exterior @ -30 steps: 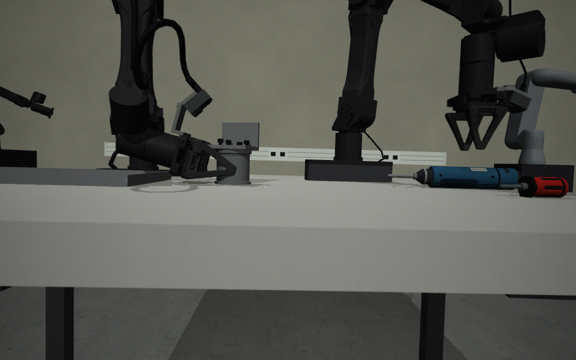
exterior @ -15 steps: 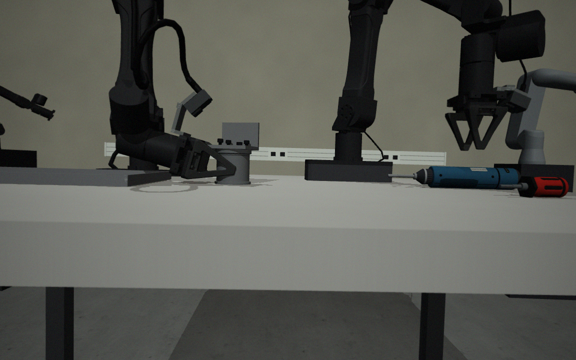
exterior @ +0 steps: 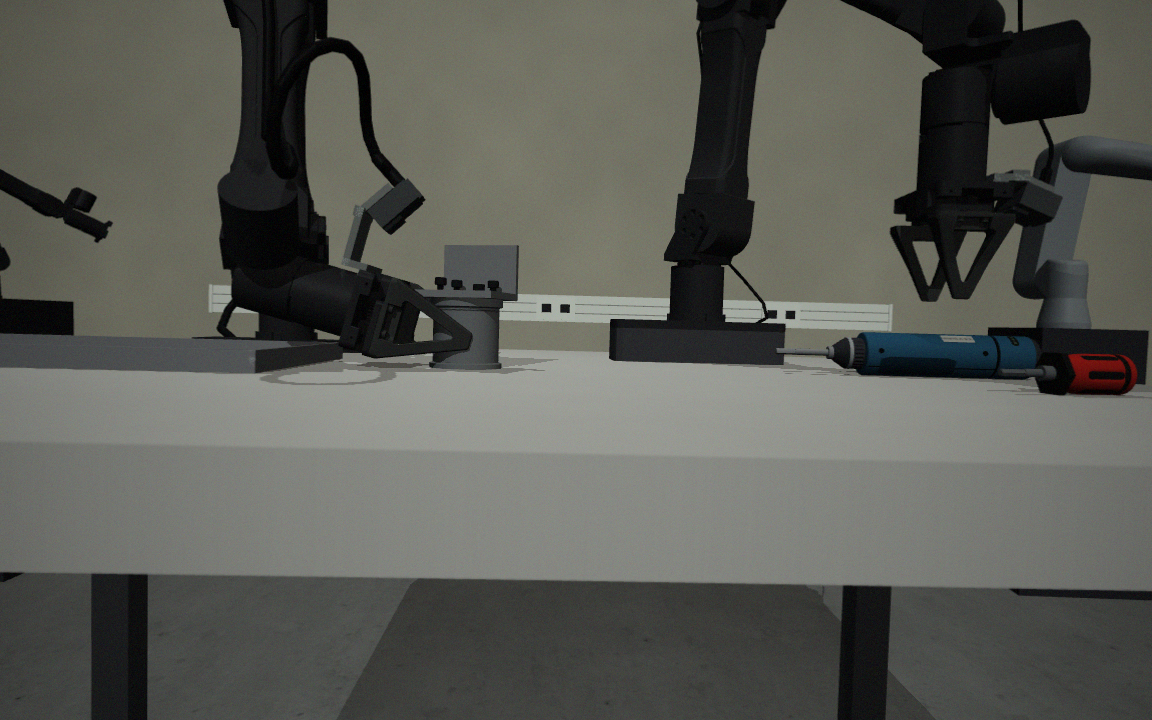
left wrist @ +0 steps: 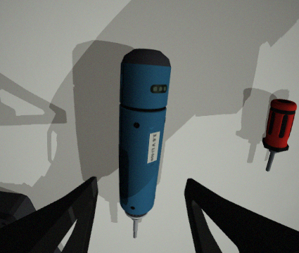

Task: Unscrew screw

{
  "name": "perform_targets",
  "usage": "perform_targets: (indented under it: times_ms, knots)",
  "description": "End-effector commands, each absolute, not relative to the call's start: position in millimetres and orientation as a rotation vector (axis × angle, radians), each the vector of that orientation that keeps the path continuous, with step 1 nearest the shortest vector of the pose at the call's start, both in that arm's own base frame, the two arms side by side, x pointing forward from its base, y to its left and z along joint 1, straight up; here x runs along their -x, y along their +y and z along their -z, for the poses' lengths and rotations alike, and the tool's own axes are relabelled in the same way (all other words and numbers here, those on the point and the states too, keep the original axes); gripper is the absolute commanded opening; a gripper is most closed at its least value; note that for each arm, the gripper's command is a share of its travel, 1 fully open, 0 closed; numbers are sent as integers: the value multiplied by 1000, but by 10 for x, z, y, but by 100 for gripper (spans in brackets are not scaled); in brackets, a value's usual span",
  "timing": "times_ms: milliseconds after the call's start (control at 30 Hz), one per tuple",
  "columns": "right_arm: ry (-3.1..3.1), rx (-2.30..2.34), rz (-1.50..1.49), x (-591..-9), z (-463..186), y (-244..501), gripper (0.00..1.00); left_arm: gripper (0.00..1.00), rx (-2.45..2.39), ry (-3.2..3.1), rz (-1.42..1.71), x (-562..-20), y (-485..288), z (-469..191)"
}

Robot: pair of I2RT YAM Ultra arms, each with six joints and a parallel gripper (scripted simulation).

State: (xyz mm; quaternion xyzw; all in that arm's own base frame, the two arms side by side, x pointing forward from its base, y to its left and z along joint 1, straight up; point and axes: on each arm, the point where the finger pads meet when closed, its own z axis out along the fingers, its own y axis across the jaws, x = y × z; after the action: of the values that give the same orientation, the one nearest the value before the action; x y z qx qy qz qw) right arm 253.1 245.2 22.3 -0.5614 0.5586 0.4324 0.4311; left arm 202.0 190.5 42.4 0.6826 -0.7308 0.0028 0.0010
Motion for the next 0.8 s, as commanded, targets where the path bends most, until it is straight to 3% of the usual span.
perform_targets:
  times_ms: [0,767]
  knots:
    - [1378,1404,-1080,-2526,-250,2465,59,65,-2136,-2302,-13,-2005,1829,-461]
    - [1378,1404,-1080,-2526,-250,2465,59,65,-2125,-2291,-13,-2016,1839,-181]
